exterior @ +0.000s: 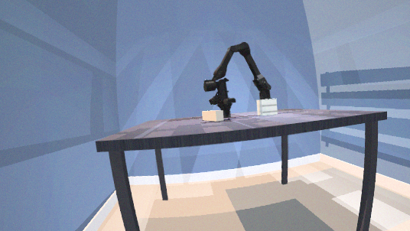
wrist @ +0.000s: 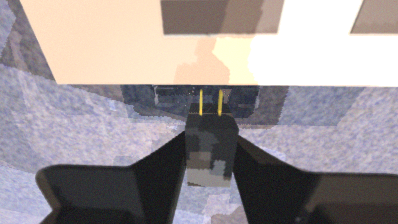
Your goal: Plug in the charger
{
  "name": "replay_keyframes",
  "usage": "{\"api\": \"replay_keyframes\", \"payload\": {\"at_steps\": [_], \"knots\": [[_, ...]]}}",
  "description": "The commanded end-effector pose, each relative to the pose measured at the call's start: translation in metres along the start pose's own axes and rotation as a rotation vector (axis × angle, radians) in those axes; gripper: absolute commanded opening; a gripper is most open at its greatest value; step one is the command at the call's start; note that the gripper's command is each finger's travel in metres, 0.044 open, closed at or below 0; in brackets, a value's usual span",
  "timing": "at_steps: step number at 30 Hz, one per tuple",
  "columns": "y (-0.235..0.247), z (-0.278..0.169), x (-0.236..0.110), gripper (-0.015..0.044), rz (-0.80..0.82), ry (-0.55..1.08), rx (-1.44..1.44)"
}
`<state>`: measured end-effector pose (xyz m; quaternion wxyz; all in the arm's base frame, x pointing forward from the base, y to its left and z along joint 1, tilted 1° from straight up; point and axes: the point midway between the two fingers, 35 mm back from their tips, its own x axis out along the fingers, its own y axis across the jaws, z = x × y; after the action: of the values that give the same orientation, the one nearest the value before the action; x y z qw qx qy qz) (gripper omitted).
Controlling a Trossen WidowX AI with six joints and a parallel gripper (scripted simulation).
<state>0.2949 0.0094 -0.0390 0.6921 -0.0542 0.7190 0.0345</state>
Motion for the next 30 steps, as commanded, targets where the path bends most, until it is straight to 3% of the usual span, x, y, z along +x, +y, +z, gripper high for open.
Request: {"api": "replay_keyframes", "payload": {"at_steps": [1, 30], "knots": [[-0.0007, 0.0005, -0.0001, 0.0000, -0.004, 0.002, -0.006], [-0.0011, 0.0082, -0.0010, 0.0000, -0.004, 0.001, -0.006]]}}
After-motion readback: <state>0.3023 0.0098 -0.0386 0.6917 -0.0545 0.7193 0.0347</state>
